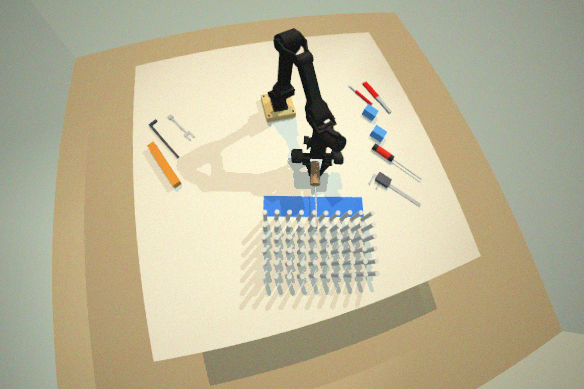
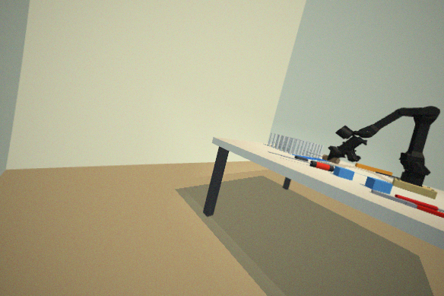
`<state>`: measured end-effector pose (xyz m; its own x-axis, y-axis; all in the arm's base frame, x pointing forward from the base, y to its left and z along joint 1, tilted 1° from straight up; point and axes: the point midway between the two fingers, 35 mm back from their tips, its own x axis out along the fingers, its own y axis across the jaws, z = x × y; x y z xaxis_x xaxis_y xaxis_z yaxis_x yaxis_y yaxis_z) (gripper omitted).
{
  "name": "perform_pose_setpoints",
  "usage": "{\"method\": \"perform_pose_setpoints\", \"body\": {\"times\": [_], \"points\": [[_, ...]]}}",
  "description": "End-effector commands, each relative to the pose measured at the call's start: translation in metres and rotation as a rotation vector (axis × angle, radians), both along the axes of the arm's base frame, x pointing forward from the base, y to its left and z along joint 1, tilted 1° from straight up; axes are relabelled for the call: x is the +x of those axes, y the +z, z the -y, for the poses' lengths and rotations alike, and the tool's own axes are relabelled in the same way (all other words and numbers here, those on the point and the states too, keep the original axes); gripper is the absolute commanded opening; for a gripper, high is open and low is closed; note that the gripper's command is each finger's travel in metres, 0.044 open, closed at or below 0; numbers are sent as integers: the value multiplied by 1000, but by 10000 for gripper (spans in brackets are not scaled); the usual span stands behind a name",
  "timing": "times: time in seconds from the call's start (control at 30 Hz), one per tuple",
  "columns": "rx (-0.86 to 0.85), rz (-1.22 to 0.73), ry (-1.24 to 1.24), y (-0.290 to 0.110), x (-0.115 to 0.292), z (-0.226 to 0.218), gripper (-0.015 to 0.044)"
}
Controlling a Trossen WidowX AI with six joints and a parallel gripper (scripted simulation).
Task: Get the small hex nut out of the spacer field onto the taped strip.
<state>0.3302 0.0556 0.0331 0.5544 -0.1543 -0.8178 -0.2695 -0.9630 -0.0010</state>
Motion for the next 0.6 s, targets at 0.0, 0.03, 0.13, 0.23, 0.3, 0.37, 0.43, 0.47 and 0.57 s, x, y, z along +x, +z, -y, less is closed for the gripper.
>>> {"method": "perform_pose_setpoints", "body": {"times": [0.0,0.03,0.13,0.23,0.3,0.37,0.43,0.47,0.57], "points": [[3,10,3,3,7,0,0],[3,10,3,3,8,0,0],[3,10,3,3,10,1,0],[3,10,3,3,13,1,0],[3,11,3,3,14,2,0],[3,11,3,3,16,2,0],[3,11,3,3,17,2,0],[3,11,3,3,18,3,0],[3,11,3,3,20,3,0]]}}
